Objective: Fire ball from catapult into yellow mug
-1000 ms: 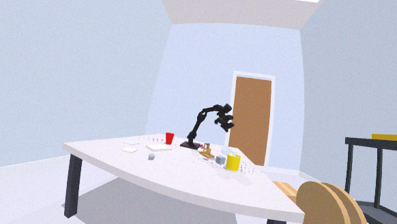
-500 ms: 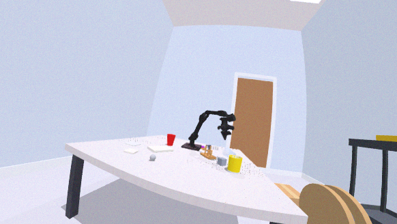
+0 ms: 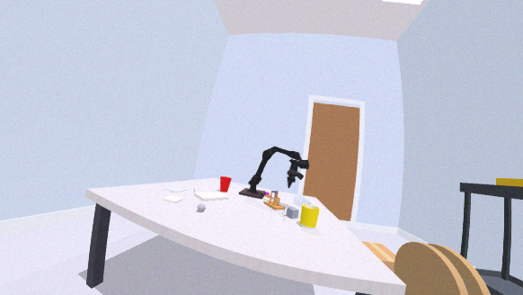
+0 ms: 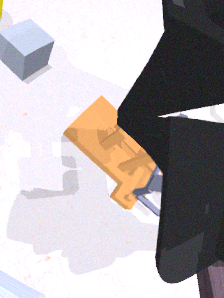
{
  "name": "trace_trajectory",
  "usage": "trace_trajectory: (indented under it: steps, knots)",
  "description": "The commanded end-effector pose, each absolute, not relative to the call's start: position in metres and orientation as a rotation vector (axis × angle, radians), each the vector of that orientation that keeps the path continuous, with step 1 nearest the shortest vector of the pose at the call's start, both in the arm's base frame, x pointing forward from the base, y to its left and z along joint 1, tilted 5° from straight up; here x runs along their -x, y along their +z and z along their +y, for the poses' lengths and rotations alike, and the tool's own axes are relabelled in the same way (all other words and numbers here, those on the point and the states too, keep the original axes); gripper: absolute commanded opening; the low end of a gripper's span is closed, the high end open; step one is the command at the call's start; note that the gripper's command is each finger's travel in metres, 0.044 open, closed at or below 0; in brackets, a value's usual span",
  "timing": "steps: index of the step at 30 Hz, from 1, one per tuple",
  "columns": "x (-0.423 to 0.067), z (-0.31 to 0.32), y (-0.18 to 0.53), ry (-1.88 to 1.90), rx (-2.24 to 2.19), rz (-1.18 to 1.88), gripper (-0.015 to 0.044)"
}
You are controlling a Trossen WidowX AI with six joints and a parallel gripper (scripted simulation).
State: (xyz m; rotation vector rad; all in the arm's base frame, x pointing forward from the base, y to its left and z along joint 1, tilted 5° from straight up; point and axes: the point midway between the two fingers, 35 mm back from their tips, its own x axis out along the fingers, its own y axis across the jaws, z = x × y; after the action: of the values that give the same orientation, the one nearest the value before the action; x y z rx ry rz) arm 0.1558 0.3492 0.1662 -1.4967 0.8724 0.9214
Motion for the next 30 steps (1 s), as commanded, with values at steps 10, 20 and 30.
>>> trace_trajectory:
  steps: [10,20,30]
  knots:
    - [-0.114,0.294,0.142,0.967,1.971,0.862,0.0000]
    - [-0.093,0.251,0.134,0.981,2.337,0.823,0.0000]
    - [-0.088,0.236,0.133,0.979,2.467,0.803,0.0000]
